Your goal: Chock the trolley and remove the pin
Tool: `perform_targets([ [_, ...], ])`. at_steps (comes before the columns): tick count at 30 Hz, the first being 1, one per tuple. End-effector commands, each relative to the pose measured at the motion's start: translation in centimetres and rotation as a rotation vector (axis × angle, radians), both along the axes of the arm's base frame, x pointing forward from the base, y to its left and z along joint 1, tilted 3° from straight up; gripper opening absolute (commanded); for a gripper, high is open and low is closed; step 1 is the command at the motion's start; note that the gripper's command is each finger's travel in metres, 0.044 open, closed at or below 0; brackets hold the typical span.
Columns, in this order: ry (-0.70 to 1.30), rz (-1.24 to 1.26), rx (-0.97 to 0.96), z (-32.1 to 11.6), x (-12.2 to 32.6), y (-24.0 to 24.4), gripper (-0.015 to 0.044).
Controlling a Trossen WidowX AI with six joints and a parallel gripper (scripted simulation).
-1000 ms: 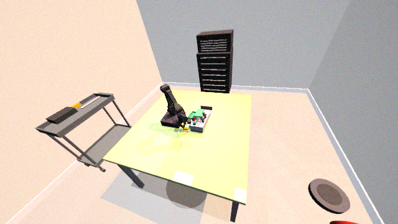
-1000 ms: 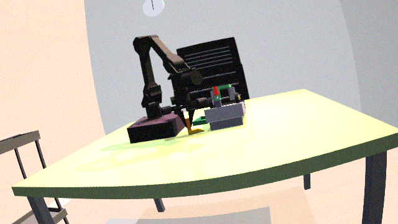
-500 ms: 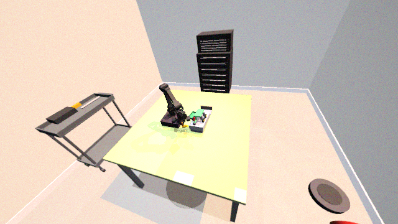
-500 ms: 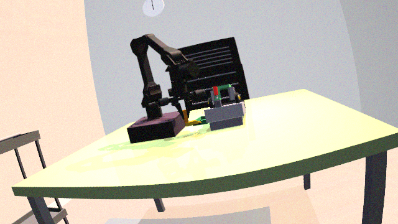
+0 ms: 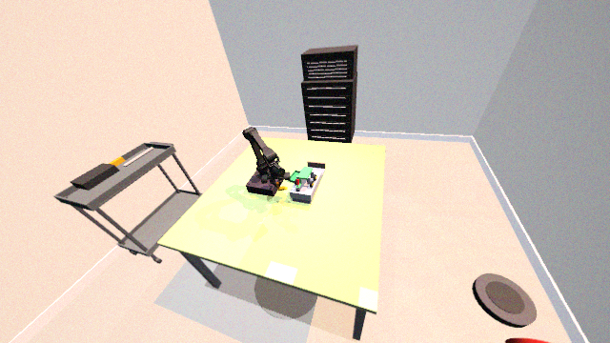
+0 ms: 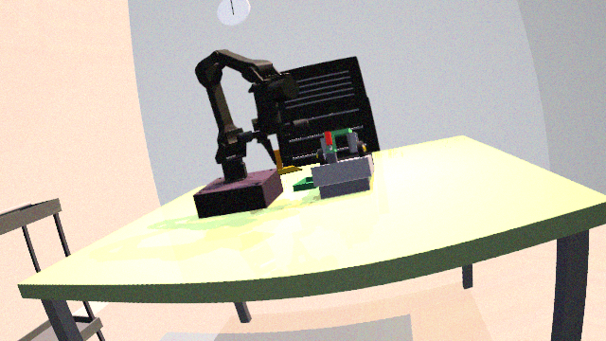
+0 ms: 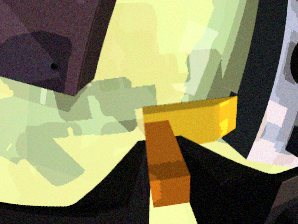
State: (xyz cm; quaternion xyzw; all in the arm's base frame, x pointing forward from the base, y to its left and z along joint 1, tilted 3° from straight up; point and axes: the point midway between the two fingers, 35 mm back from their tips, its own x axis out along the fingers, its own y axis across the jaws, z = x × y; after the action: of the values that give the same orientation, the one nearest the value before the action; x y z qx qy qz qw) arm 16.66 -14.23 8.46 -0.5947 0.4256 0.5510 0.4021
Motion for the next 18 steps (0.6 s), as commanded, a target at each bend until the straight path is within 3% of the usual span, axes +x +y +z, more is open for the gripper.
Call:
perform_targets([
  [1,-0.009,0.001,-0.003,1.5,0.1,0.1,0.0000],
  [18,-0.009,0.001,-0.003,6.3,0.2,0.3,0.0000],
])
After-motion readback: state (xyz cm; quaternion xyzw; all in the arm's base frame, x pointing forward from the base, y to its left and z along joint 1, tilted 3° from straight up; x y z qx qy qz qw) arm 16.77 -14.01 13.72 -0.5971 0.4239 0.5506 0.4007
